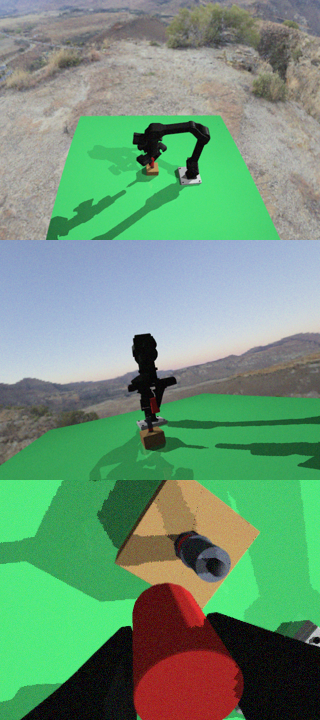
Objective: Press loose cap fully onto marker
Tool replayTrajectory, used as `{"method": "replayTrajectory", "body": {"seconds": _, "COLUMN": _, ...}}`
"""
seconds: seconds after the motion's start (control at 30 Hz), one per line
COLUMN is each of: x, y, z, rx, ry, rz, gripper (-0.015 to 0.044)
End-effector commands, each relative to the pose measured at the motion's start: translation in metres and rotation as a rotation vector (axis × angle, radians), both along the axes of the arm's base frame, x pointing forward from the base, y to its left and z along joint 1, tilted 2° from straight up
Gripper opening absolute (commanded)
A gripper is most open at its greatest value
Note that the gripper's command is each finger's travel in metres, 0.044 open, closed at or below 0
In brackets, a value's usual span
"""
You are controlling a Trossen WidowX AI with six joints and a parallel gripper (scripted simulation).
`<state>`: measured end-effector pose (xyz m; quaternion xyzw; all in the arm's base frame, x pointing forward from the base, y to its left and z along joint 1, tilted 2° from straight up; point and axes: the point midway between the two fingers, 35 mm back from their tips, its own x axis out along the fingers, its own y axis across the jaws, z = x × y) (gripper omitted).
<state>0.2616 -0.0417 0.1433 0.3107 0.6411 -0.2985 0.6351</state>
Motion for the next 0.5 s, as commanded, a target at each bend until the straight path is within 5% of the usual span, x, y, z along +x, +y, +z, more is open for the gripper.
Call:
{"method": "replayTrajectory", "body": {"seconds": 0.0, "x": -0.004, "y": -0.013, "z": 0.007, "rx": -0.005, "ry": 0.000, "rz": 0.006, "gripper": 0.0000}}
{"method": "replayTrajectory", "body": {"seconds": 0.47, "x": -0.011, "y": -0.030, "z": 0.011, "rx": -0.004, "ry": 0.001, "rz": 0.009, "gripper": 0.0000}}
